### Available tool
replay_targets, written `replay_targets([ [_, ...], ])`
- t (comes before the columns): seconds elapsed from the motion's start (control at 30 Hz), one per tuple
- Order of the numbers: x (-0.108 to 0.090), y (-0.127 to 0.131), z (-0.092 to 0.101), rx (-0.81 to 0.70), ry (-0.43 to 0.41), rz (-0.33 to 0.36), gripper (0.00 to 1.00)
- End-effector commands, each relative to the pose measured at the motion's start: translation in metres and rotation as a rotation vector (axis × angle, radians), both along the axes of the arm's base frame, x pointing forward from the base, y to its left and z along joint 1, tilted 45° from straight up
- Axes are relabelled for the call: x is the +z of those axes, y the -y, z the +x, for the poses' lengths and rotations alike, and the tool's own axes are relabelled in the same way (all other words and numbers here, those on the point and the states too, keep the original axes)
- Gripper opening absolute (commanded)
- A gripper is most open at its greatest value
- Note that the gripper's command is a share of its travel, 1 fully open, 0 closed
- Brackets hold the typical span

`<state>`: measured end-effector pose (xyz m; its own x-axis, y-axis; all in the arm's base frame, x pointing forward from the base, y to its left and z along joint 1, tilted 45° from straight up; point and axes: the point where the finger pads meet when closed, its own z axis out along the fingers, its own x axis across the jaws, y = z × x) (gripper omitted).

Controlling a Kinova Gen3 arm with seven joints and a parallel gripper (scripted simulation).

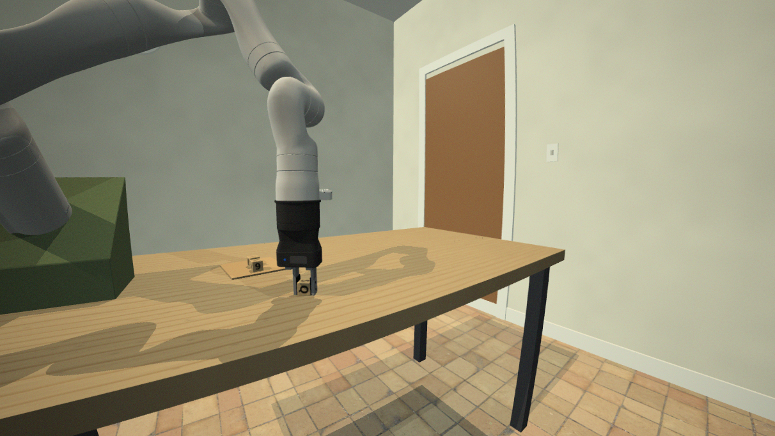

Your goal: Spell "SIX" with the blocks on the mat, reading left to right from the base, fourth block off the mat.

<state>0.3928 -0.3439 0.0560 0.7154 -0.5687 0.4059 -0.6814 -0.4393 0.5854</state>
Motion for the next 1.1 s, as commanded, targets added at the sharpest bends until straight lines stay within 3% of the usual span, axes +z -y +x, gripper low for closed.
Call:
replay_targets([
  [0.0,0.0,0.0,0.001,0.001,0.001,0.0,0.49],
  [0.4,0.005,-0.005,0.002,0.001,0.001,0.0,0.49],
  [0.7,0.044,-0.044,0.01,0.001,0.001,0.0,0.49],
  [1.07,0.07,-0.07,0.016,0.001,0.001,0.0,0.49],
])
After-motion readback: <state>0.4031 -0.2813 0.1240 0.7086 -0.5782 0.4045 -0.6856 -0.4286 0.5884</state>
